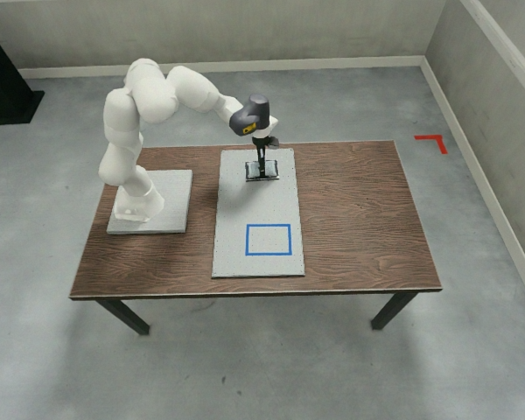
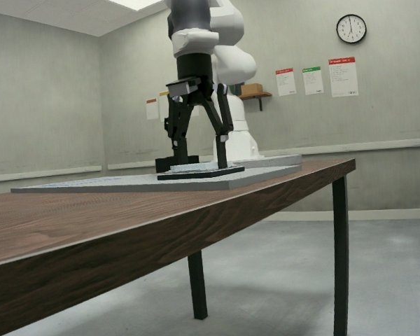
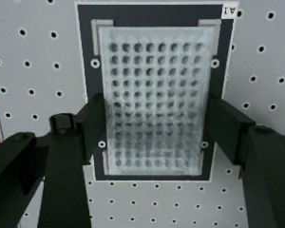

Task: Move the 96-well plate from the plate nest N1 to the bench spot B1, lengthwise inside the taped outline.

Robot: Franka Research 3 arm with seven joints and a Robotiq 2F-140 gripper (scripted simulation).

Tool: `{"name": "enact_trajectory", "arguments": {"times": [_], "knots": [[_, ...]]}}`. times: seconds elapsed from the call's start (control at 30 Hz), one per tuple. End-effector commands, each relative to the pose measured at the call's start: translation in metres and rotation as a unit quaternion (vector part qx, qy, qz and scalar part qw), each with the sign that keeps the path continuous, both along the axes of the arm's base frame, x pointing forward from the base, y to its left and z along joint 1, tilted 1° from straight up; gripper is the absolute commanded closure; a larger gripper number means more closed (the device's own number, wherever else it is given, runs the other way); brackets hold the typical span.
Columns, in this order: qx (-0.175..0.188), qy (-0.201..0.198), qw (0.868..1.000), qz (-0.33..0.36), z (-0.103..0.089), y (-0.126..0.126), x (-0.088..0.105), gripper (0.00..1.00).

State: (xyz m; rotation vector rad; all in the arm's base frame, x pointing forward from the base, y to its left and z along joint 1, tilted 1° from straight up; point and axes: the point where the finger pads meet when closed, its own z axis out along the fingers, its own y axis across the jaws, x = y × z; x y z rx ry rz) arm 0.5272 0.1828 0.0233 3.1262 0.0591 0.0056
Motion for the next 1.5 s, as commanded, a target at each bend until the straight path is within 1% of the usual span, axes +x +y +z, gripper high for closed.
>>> {"name": "enact_trajectory", "arguments": {"times": [0.0, 0.47, 0.53, 1.03, 1.1, 1.4, 1.47], "knots": [[0.001, -0.001, 1.000, -0.003, 0.000, 0.000, 0.000, 0.40], [0.001, -0.001, 1.000, -0.003, 0.022, 0.001, 0.000, 0.40], [0.001, -0.001, 1.000, -0.003, 0.022, 0.001, 0.000, 0.40], [0.001, -0.001, 1.000, -0.003, 0.047, 0.001, 0.000, 0.40], [0.001, -0.001, 1.000, -0.003, 0.047, 0.001, 0.000, 0.40], [0.001, -0.001, 1.000, -0.003, 0.062, 0.001, 0.000, 0.40], [0.001, -0.001, 1.000, -0.003, 0.063, 0.001, 0.000, 0.40]]}}
